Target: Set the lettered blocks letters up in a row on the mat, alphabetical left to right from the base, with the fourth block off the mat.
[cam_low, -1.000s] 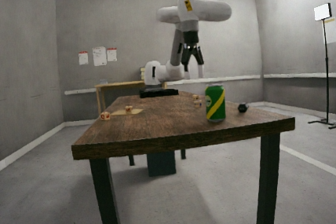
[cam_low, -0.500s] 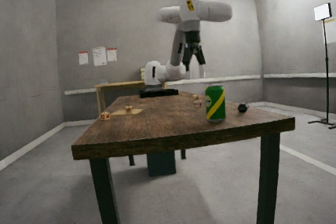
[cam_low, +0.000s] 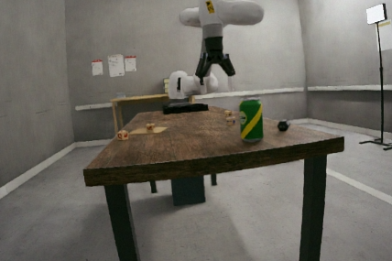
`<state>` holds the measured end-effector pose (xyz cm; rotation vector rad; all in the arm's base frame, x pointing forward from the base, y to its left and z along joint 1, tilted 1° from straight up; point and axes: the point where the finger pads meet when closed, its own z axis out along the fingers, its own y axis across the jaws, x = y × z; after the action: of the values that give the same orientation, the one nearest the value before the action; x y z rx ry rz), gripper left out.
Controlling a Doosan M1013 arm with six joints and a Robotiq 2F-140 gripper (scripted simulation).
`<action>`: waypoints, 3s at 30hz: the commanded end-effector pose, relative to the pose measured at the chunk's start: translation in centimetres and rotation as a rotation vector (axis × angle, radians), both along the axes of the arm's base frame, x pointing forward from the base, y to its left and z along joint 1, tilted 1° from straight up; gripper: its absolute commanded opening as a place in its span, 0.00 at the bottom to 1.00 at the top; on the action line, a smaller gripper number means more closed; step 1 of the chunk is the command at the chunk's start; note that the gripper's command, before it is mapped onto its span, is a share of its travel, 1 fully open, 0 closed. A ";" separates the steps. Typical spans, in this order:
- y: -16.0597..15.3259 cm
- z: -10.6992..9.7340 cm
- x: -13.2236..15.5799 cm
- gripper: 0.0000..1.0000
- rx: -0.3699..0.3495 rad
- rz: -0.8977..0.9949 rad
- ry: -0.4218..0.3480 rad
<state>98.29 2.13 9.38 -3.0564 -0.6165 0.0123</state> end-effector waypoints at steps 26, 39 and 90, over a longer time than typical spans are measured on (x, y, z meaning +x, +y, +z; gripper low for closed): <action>-12.5 -1.1 -0.7 1.00 -0.013 -0.929 0.017; -17.9 -1.7 -1.6 1.00 -0.017 -1.328 0.025; -28.9 -2.8 -4.3 0.46 -0.026 -2.170 0.043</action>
<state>93.94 -26.82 6.39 -1.9848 2.4315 0.0362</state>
